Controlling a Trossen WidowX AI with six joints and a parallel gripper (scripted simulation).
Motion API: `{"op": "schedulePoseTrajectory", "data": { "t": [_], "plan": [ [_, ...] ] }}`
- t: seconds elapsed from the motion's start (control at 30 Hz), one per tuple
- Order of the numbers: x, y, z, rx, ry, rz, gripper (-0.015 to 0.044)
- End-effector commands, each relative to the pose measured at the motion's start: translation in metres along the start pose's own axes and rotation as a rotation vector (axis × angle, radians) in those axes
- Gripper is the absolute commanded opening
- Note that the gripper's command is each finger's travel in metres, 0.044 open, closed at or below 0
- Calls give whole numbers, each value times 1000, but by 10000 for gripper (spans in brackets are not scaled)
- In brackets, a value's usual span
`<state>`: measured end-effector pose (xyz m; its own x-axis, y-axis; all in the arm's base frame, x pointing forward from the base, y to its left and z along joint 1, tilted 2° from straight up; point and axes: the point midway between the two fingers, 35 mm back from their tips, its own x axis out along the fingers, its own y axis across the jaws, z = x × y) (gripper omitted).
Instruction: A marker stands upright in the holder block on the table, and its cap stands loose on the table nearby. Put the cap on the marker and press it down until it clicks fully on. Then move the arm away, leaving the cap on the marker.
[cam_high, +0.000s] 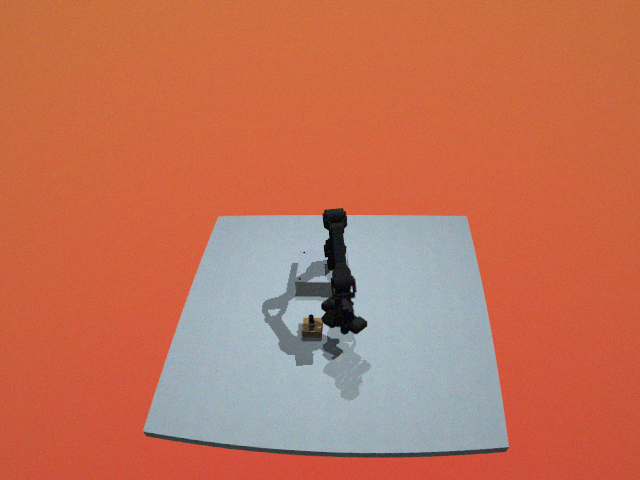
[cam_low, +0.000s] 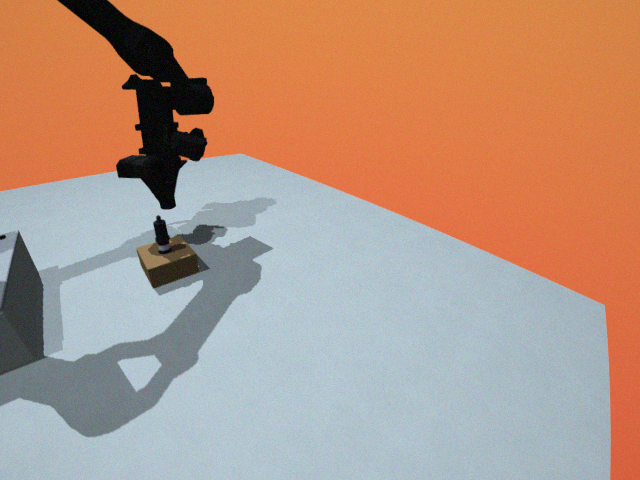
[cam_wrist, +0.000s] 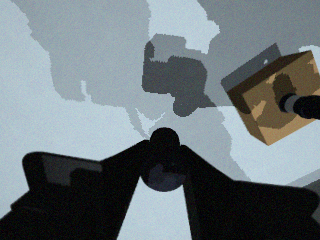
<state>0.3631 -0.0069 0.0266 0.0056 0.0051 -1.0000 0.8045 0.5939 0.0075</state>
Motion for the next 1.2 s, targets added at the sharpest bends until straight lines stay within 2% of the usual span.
{"op": "schedulePoseTrajectory", "data": {
  "t": [0.0, 1.17],
  "plan": [
    [-7, -1, 3, 5, -5, 4, 0],
    [-59, -126, 54, 5, -10, -9, 0]
  ]
}}
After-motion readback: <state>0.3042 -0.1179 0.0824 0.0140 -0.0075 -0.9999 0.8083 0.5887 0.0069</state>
